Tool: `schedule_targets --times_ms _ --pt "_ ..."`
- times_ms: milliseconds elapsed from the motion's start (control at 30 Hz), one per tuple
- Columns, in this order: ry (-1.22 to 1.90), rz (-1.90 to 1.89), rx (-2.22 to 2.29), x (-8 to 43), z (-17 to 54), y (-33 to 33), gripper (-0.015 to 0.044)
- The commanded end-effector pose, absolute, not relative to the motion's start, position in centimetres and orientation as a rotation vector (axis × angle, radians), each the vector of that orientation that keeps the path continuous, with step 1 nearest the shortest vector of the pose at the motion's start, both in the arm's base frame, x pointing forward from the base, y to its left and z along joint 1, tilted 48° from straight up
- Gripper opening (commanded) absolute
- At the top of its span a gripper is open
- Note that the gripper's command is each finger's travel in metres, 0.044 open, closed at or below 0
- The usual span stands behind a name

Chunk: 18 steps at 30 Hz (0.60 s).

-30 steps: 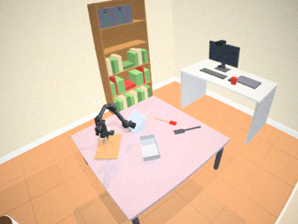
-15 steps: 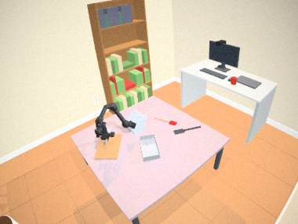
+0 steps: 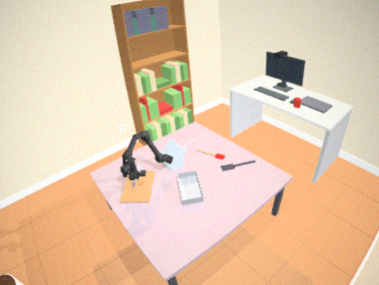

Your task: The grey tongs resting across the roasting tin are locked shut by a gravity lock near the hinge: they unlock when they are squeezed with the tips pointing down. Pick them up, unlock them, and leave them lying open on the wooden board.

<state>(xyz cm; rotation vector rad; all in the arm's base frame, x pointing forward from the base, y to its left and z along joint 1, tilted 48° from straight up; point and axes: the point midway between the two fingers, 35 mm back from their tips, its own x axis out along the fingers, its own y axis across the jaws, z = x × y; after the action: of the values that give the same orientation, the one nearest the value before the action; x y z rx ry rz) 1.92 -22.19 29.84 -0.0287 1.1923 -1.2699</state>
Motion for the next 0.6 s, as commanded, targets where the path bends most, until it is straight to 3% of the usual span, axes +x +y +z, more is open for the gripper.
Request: schedule_targets --times_ms 0,567 --pt "1.195 -1.264 -0.034 1.8 29.5 -22.6 -0.0150" --pt "1.209 -1.263 -0.052 0.7 28.1 -24.1 -0.0150"
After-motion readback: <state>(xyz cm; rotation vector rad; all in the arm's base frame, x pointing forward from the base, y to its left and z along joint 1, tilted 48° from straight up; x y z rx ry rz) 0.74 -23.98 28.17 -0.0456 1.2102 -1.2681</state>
